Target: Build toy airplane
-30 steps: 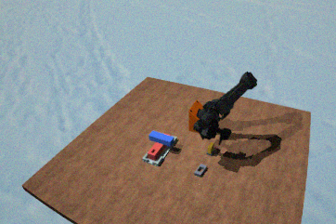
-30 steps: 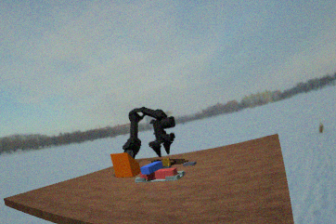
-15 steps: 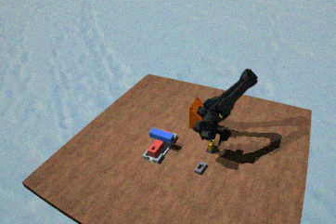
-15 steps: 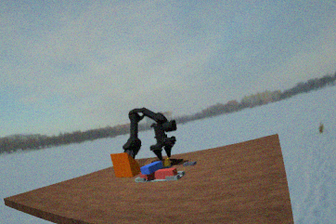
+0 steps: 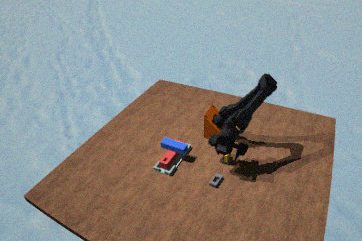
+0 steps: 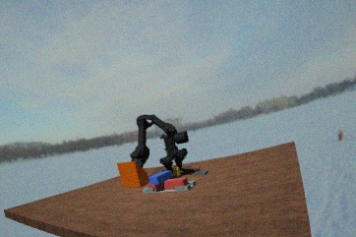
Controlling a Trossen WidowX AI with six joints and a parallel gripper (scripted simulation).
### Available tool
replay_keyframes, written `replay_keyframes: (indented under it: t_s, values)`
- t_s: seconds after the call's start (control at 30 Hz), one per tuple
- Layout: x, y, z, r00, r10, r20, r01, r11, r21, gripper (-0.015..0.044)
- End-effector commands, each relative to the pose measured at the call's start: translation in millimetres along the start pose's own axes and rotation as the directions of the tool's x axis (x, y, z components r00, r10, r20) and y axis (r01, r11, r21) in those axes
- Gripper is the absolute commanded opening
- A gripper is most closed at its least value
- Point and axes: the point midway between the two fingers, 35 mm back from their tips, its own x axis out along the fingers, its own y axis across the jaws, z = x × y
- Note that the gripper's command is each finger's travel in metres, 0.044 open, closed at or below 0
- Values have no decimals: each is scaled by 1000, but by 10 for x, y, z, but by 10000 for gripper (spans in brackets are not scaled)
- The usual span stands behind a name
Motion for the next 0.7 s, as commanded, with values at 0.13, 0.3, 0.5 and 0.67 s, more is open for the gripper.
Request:
replay_keyframes:
  t_s: [0.13, 0.3, 0.5, 0.67]
  values:
    - [106, 7, -17, 1000, 7, -2, -7, 1000, 4, 440]
    - [106, 7, -17, 1000, 7, -2, -7, 1000, 4, 309]
    - [106, 7, -17, 1000, 7, -2, -7, 1000, 4, 151]
    - [106, 7, -17, 1000, 7, -2, -7, 1000, 4, 40]
